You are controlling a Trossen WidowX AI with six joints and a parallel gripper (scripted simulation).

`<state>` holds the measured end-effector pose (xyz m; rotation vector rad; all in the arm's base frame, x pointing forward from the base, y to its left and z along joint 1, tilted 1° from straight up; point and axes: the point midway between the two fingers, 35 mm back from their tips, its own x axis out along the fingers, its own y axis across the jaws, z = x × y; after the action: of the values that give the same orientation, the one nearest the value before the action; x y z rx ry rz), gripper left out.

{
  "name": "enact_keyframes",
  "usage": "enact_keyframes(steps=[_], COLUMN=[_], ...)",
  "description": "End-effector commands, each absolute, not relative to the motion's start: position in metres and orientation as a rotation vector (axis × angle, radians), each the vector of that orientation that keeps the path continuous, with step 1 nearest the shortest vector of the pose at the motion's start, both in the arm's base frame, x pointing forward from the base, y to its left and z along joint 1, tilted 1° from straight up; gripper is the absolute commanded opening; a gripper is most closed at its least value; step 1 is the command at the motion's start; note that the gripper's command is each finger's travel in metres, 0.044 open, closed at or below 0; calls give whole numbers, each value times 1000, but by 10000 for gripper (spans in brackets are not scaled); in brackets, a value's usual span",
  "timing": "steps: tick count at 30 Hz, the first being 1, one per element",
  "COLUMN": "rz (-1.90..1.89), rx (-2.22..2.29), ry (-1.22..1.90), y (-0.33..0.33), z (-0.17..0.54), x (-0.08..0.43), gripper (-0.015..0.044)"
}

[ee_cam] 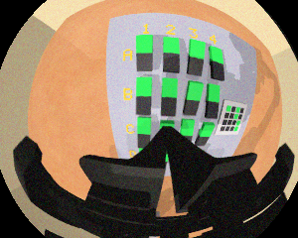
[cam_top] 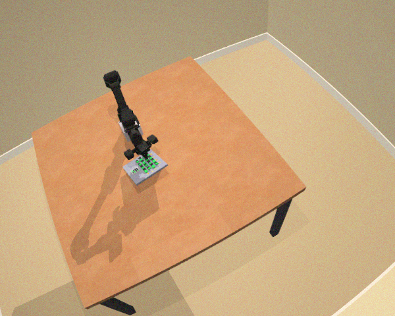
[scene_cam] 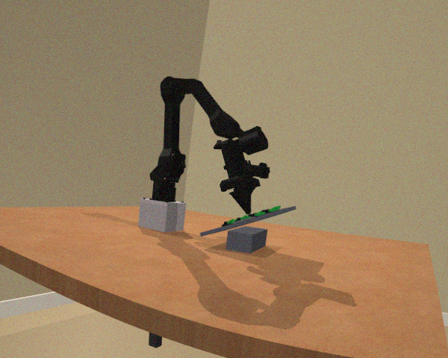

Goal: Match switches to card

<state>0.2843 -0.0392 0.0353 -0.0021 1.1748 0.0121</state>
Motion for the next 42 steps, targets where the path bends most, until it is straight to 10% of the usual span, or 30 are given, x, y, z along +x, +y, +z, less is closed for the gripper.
enact_keyframes(steps=[1,42], rz=[7,7], rx=[1,1], ry=[1178,1178], y=[-40,-40], z=[34,29], x=[284,286], gripper=[0,0])
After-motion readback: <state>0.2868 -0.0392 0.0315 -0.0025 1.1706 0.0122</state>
